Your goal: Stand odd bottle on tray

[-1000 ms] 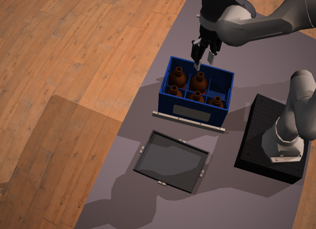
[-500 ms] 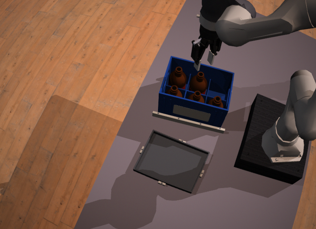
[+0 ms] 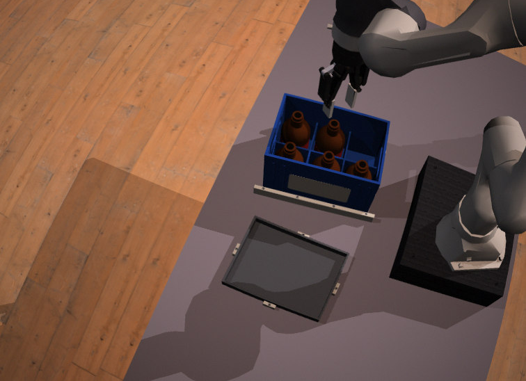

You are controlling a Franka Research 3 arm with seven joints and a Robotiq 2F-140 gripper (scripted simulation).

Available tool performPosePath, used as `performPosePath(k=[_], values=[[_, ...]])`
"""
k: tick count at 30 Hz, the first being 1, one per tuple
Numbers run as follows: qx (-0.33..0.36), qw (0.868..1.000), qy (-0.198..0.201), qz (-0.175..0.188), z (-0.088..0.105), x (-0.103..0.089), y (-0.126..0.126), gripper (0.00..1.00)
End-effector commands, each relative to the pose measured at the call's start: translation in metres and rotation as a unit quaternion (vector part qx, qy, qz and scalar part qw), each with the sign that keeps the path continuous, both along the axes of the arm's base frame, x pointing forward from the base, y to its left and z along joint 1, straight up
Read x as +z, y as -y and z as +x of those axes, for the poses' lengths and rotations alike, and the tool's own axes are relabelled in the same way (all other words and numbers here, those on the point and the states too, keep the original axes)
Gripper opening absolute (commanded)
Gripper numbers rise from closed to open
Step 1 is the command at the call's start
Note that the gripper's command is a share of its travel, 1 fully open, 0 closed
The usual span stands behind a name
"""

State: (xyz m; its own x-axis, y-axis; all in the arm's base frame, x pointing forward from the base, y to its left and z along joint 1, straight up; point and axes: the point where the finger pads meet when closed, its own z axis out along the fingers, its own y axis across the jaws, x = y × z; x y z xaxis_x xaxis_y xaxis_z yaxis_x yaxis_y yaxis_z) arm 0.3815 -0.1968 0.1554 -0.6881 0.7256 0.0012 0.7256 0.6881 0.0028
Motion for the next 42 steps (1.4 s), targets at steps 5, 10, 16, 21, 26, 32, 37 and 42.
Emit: performPosePath(k=[5,10,16,21,26,32,37,42], values=[[0.001,1.0,0.002,0.0,0.001,-0.001,0.001,0.44],[0.001,1.0,0.002,0.0,0.001,-0.005,0.001,0.44],[0.001,1.0,0.002,0.0,0.001,-0.009,0.001,0.44],[0.001,1.0,0.002,0.0,0.001,-0.015,0.001,0.44],[0.001,1.0,0.002,0.0,0.001,-0.022,0.001,0.44],[0.001,1.0,0.002,0.0,0.002,-0.028,0.001,0.44],[0.001,1.0,0.002,0.0,0.002,-0.033,0.001,0.44],[0.001,1.0,0.002,0.0,0.002,-0.038,0.001,0.44]])
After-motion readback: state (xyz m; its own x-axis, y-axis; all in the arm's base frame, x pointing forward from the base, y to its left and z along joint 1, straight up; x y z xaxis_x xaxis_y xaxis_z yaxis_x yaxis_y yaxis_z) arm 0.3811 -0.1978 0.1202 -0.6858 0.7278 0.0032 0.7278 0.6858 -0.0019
